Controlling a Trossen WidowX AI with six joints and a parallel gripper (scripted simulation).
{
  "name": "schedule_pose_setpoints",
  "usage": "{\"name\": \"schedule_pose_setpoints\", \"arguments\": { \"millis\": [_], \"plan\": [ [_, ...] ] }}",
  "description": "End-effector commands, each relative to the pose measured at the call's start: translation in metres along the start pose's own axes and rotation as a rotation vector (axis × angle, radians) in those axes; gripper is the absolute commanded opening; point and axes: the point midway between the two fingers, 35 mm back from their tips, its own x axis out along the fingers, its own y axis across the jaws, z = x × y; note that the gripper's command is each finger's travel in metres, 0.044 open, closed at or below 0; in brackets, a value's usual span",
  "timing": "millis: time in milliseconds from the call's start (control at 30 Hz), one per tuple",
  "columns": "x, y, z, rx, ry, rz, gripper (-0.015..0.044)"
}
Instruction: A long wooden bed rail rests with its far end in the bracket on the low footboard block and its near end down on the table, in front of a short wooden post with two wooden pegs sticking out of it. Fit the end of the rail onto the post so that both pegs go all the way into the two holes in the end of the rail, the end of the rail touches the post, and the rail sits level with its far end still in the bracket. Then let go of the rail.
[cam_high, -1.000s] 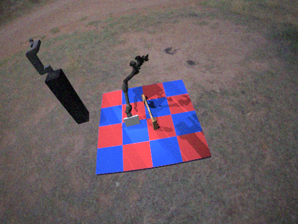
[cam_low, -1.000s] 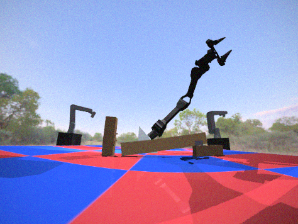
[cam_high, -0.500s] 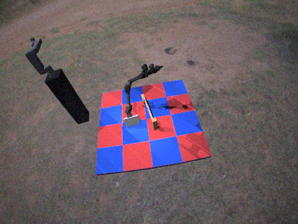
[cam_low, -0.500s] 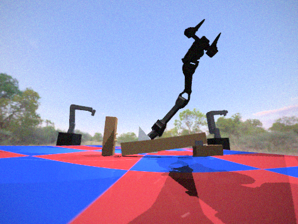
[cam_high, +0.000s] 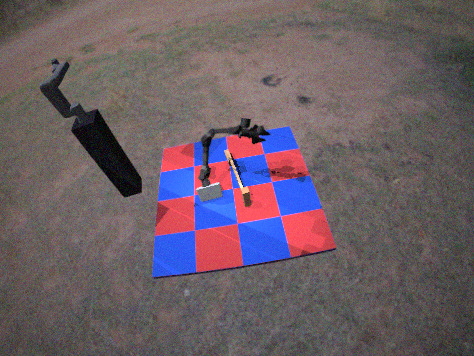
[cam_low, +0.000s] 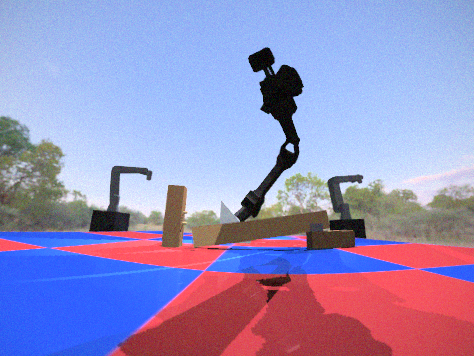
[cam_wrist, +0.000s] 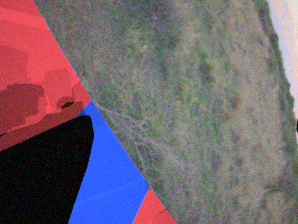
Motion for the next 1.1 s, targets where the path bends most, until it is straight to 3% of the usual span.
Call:
{"name": "schedule_pose_setpoints", "arguments": {
  "millis": [0, 300, 567, 867, 1067],
  "plan": [
    [0.012, 0.03, -0.069, -0.121, 0.145, 0.139, 0.044],
    [0.005, 0.101, -0.173, -0.334, 0.292, 0.475, 0.044],
    [-0.028, 0.172, -0.239, -0.474, 0.271, 0.823, 0.044],
    [-0.086, 0.25, -0.278, -0.554, 0.062, 1.187, 0.044],
    [-0.091, 0.255, -0.279, -0.556, 0.04, 1.21, 0.044]
  ]
}}
